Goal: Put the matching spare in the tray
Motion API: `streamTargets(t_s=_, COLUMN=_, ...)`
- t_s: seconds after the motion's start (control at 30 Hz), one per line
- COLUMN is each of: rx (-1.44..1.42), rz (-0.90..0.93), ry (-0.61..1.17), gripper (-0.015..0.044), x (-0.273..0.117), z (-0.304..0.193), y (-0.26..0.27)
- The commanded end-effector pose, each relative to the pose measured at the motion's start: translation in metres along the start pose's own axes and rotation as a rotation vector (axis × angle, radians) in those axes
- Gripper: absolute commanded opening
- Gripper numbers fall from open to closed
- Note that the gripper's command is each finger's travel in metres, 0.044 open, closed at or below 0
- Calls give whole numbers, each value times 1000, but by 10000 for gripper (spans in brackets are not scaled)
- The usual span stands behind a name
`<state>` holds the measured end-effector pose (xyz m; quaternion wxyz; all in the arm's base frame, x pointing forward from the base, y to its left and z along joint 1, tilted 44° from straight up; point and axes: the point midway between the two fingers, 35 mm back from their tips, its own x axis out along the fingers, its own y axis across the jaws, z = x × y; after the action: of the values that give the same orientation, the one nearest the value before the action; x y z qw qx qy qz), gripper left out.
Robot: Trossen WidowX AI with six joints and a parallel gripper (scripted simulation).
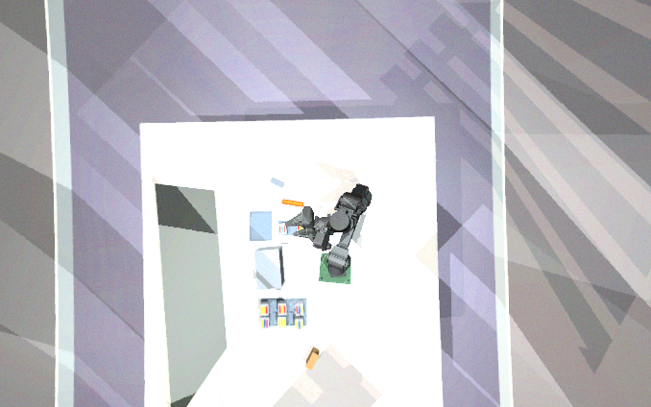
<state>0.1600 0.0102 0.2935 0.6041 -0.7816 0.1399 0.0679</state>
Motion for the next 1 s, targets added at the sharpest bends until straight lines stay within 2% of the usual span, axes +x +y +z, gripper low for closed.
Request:
streamTargets(t_s=0.0, rx=0, rz=0, ry=0, gripper=426, x=0, z=0, y=0)
streamTargets(t_s=0.03, rx=0, rz=0, ry=0, gripper=440, x=0, z=0, y=0)
streamTargets(t_s=0.23, rx=10, rz=15, ry=8, gripper=440, x=1, z=2, y=-3)
streamTargets(t_s=0.43, rx=114, rz=154, ry=93, gripper=440, x=20, z=26, y=-23)
streamTargets(t_s=0.7, rx=309, rz=350, ry=260, gripper=440, x=68, z=61, y=-30)
streamTargets(t_s=0.97, rx=508, rz=526, ry=496, gripper=440, x=133, z=90, y=-12)
